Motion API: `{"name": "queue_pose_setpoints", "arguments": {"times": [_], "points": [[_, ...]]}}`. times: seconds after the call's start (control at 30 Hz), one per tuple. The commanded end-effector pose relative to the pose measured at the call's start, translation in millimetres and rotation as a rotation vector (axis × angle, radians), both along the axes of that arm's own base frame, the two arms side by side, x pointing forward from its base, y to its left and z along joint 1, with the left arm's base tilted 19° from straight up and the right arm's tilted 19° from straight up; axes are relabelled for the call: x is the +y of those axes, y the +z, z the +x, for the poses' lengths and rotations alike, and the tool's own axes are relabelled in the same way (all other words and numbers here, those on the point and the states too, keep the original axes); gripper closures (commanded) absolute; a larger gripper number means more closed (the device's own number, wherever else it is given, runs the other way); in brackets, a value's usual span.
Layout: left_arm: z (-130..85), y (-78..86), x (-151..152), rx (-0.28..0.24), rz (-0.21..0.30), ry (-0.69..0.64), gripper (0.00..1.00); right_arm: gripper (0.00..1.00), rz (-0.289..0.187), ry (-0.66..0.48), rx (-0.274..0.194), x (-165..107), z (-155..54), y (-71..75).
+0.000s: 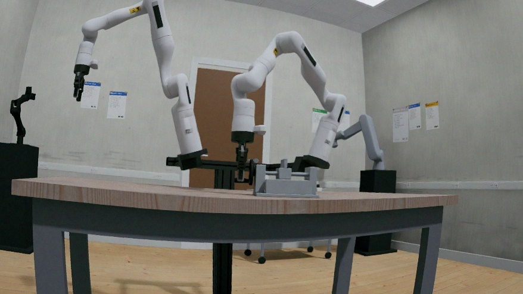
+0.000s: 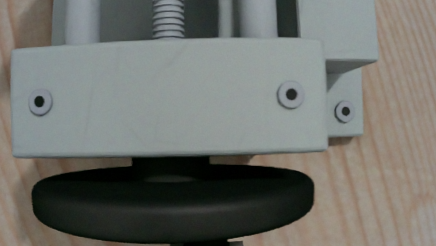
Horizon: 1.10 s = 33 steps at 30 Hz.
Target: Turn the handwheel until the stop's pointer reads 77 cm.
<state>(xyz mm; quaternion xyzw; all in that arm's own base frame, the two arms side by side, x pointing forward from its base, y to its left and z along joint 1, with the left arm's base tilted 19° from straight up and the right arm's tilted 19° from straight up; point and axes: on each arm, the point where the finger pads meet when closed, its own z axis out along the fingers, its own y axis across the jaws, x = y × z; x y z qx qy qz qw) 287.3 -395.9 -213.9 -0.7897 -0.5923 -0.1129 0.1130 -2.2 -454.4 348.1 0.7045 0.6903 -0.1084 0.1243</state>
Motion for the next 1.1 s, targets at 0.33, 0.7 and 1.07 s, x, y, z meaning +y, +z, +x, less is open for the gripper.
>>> {"name": "queue_pose_setpoints", "arguments": {"times": [0.33, 0.7, 1.07], "points": [[-25, 7.0, 5, 0.004, 0.005, 0.008, 0.842, 0.002, 0.005, 0.011, 0.008, 1, -1, 0.4], [-38, 23.9, 5, 0.006, 0.012, 0.009, 0.842, 0.002, 0.005, 0.011, 0.008, 1, -1, 0.4], [-35, 46.4, -6, 0.002, 0.005, 0.008, 0.842, 0.002, 0.005, 0.011, 0.008, 1, -1, 0.4]]}}
